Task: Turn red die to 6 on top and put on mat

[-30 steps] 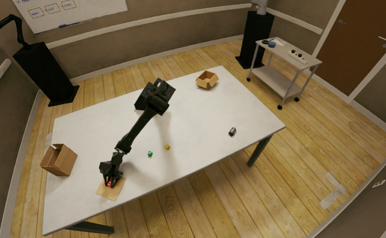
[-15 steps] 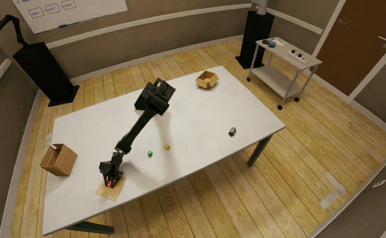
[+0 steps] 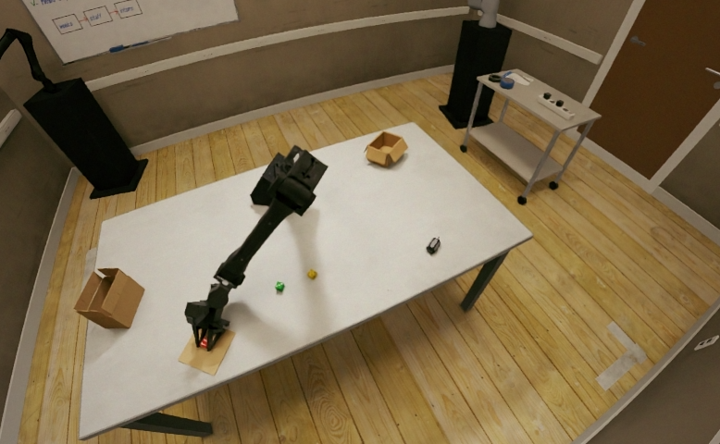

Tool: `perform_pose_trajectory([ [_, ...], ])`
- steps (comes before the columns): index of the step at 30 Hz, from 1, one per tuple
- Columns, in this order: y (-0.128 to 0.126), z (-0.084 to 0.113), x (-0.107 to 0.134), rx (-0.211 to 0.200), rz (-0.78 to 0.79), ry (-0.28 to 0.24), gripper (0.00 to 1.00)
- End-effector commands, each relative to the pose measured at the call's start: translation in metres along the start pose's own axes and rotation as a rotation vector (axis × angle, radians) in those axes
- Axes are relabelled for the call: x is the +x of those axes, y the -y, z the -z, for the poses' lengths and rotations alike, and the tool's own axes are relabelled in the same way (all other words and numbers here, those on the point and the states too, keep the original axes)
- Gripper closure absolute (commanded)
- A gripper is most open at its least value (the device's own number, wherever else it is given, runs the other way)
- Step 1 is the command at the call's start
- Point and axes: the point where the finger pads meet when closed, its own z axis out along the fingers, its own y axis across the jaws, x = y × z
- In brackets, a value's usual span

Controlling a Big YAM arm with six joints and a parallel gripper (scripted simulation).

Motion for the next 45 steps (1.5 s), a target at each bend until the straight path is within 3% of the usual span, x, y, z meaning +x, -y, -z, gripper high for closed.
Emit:
perform_pose_trajectory([
  [1,-0.004,-0.009,-0.015,-0.016,-0.008,0.033,0.61],
  [13,-0.005,-0.008,-0.017,-0.018,-0.007,0.037,0.61],
  [20,0.000,0.013,-0.029,-0.010,-0.014,0.052,0.61],
  [31,0.000,0.050,-0.026,-0.010,0.009,0.050,0.61],
  [40,0.001,0.053,-0.016,-0.002,0.006,0.029,0.61],
  [45,0.004,0.058,-0.025,0.007,0.000,0.026,0.61],
])
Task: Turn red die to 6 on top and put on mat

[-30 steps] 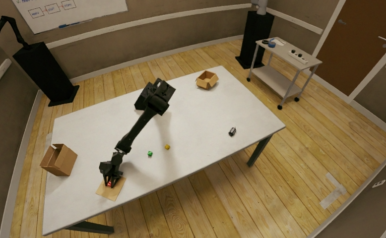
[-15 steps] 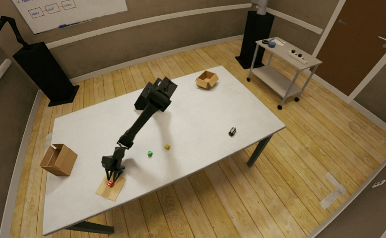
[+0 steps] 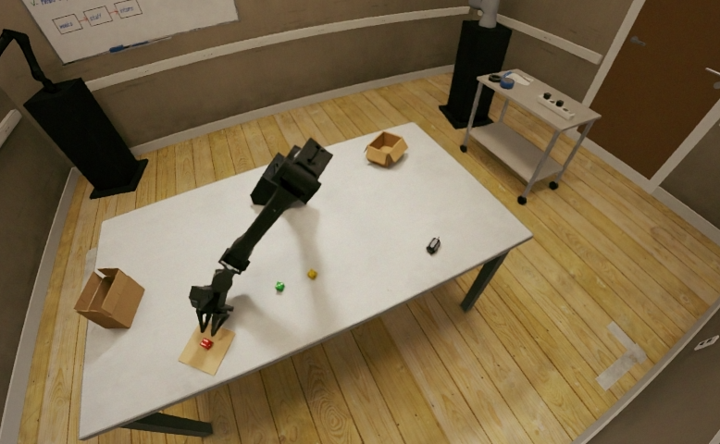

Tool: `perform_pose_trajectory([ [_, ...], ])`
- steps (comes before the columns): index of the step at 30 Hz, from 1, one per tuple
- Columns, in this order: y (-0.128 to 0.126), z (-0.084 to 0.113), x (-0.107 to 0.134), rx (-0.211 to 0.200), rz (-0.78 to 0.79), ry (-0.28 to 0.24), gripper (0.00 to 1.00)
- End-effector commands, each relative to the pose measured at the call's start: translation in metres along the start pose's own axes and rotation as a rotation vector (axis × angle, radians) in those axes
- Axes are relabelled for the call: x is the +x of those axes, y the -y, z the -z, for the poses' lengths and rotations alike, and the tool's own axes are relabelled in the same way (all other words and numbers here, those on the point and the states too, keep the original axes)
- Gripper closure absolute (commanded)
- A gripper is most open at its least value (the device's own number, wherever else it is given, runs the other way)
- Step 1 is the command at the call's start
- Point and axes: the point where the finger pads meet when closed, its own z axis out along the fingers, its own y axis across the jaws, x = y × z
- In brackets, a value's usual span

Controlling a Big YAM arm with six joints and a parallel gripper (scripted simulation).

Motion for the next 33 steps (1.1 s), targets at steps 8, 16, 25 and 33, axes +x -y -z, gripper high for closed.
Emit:
perform_pose_trajectory([
  [8,0.005,0.022,-0.046,0.010,0.011,0.030,0.61],
  [16,0.004,0.036,-0.070,0.010,0.012,0.030,0.61],
  [25,-0.003,0.028,-0.066,-0.004,0.022,0.021,0.61],
  [33,-0.005,0.027,-0.098,-0.010,0.029,-0.057,0.61],
])
